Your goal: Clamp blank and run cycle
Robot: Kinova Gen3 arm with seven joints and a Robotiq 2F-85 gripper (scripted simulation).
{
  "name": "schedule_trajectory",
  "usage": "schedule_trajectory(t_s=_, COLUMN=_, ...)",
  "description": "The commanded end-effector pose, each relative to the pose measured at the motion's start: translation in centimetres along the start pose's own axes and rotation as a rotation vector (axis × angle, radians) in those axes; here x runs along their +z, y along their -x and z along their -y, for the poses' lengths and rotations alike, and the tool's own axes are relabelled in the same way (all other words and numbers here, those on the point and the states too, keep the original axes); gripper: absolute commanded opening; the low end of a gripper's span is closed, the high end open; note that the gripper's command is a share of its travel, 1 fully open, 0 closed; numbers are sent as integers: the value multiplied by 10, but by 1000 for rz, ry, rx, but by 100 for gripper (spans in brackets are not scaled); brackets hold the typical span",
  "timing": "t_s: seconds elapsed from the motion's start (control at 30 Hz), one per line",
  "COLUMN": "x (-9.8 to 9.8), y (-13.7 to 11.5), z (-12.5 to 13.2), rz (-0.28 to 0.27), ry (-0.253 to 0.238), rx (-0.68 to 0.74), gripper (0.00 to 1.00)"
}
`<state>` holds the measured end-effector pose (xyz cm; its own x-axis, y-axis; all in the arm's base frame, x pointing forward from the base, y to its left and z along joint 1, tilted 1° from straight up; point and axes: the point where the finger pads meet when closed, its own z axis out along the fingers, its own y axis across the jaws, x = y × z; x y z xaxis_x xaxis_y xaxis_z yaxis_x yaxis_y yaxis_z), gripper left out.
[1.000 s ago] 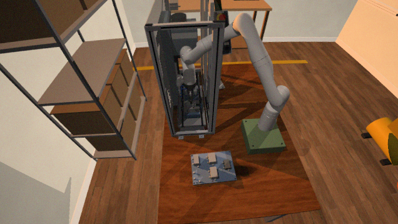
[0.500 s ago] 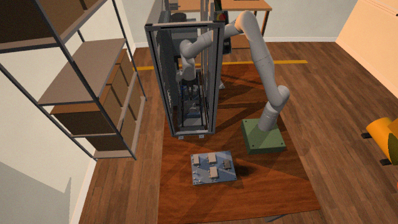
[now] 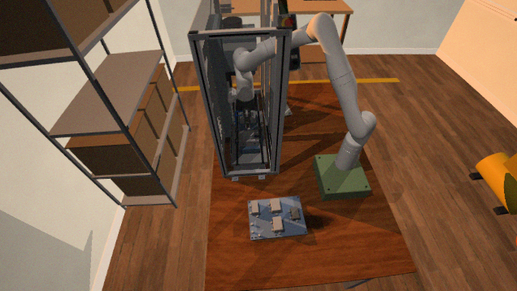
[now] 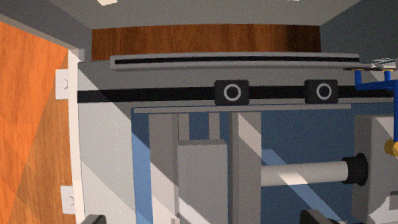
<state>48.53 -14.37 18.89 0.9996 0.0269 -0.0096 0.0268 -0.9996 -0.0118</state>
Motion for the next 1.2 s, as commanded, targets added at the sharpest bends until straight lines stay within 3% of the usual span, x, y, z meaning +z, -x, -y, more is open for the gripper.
schedule_trajectory(t_s=0.0, x=-9, y=0, z=0, rz=-1, ry=1, rx=0, gripper=100)
schedule_trajectory(t_s=0.37, x=-9, y=0, z=0, rz=-1, ry=1, rx=0, gripper=100)
schedule_trajectory(t_s=0.53, x=-9, y=50, z=-3, rz=-1, ry=1, rx=0, gripper=100)
schedule_trajectory(t_s=0.93, x=-9, y=50, z=-3, rz=-1, ry=1, rx=0, gripper=100)
schedule_trajectory(t_s=1.1, x=-9, y=99, z=-6, rz=-1, ry=1, rx=0, gripper=100)
schedule_trajectory(t_s=1.17, x=-9, y=99, z=-6, rz=-1, ry=1, rx=0, gripper=100)
